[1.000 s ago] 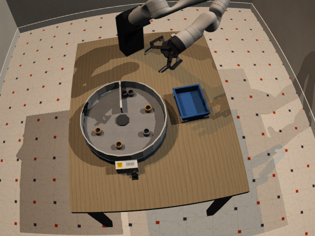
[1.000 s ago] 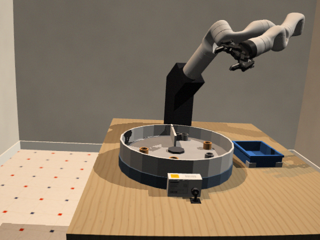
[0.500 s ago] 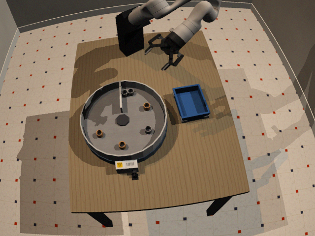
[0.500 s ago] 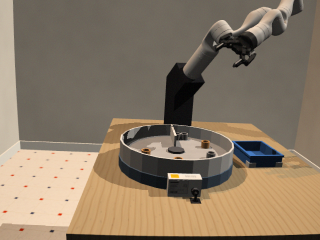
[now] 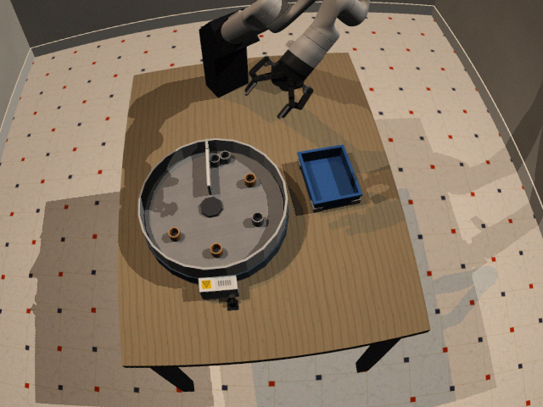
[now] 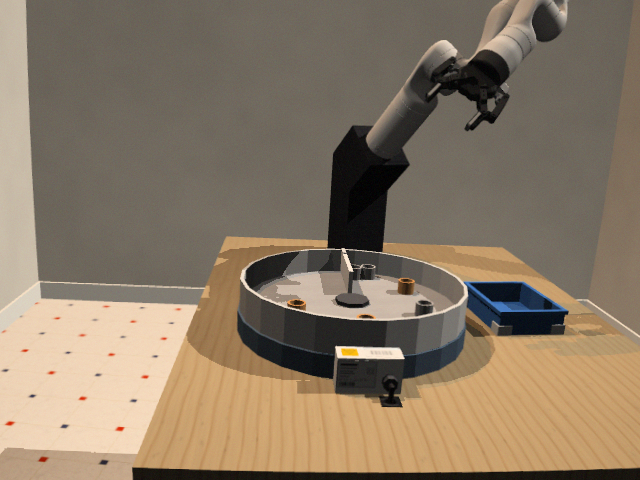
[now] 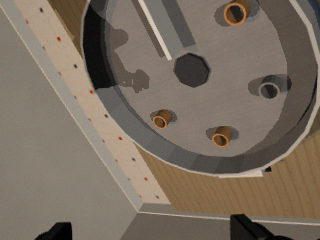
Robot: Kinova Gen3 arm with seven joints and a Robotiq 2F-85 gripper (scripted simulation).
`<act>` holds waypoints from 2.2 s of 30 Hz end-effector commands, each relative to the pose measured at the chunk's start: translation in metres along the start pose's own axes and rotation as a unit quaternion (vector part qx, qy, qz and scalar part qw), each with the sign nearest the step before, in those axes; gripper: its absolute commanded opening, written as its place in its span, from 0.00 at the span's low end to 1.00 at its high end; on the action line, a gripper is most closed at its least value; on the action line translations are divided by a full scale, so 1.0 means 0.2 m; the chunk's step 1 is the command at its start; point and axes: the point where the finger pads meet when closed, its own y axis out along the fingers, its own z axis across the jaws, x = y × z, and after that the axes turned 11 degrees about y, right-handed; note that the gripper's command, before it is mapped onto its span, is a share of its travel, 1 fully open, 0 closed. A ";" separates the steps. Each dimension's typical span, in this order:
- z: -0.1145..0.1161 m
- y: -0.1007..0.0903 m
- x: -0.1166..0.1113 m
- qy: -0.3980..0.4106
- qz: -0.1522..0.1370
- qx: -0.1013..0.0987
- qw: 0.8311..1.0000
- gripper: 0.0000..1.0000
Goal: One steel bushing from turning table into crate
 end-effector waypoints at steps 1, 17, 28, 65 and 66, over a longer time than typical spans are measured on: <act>0.06 0.01 -0.06 -0.002 0.041 0.033 0.999 1.00; 0.06 0.00 -0.06 -0.010 0.143 0.098 0.985 1.00; 0.06 0.00 -0.05 -0.010 0.161 0.109 0.981 1.00; -0.02 0.14 -0.15 -0.026 0.340 0.223 0.913 1.00; -0.03 0.17 -0.18 -0.026 0.340 0.224 0.913 1.00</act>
